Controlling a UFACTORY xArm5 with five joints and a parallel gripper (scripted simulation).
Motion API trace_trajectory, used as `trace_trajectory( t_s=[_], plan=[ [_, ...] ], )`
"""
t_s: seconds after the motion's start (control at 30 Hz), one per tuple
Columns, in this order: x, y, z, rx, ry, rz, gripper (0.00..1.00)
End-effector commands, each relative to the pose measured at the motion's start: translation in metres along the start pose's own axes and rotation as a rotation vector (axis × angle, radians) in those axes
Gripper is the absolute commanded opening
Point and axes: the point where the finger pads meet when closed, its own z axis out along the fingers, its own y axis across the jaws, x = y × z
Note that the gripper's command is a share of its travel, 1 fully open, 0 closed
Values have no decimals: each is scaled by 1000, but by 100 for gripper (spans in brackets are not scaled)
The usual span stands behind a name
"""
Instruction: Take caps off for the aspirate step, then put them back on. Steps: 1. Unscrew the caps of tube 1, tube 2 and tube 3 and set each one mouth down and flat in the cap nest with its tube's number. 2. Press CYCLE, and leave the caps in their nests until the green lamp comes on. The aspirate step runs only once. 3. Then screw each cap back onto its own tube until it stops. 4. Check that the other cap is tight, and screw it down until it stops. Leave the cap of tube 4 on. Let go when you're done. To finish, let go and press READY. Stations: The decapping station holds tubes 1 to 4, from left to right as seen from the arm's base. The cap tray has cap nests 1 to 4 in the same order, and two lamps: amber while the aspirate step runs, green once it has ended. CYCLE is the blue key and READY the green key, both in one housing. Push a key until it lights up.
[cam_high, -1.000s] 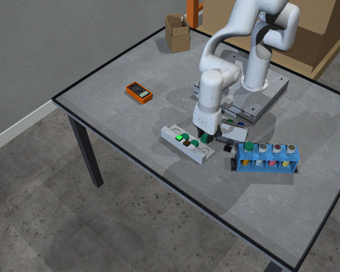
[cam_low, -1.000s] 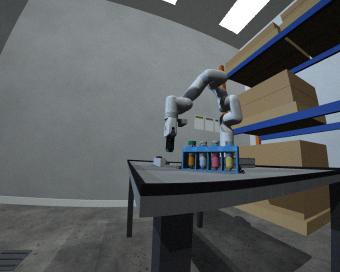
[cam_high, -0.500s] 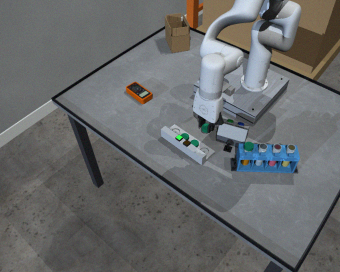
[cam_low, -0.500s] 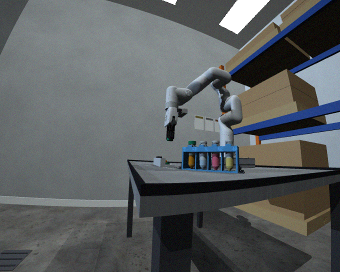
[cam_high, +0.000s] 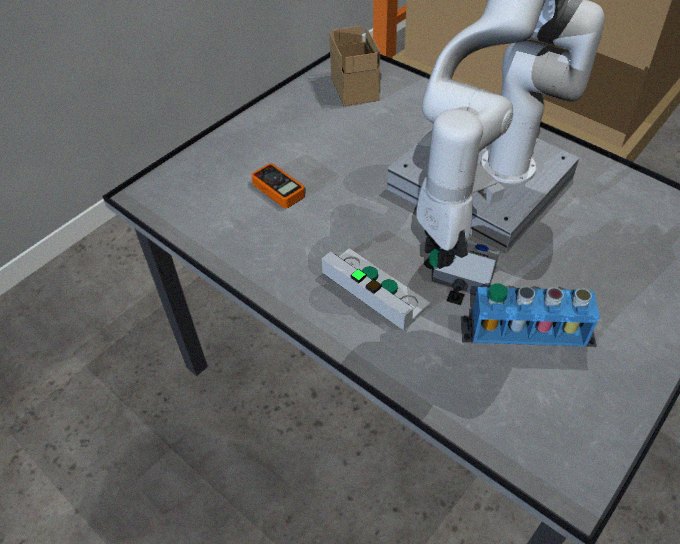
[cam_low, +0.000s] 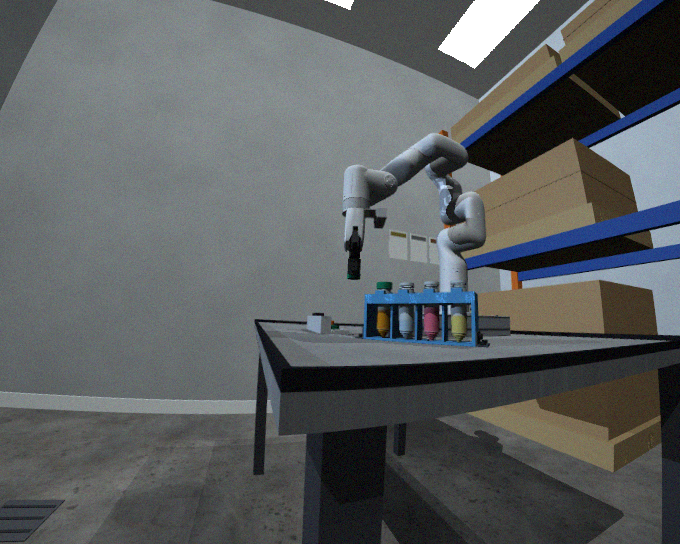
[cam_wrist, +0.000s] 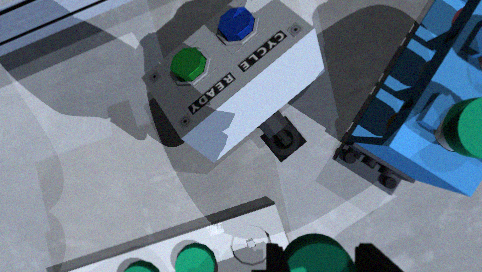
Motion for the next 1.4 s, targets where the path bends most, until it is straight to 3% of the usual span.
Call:
trace_trajectory(
  t_s=[0.0, 0.2, 0.7, 0.77, 1.37],
  plan=[
    [25, 24, -3, -21, -1, 66, 0],
    [42, 40, -3, -21, -1, 66, 0],
    [110, 101, -4, -21, 0, 66, 0],
    [110, 101, -4, -21, 0, 66, 0],
    [185, 168, -5, -22, 0, 66, 0]
  ],
)
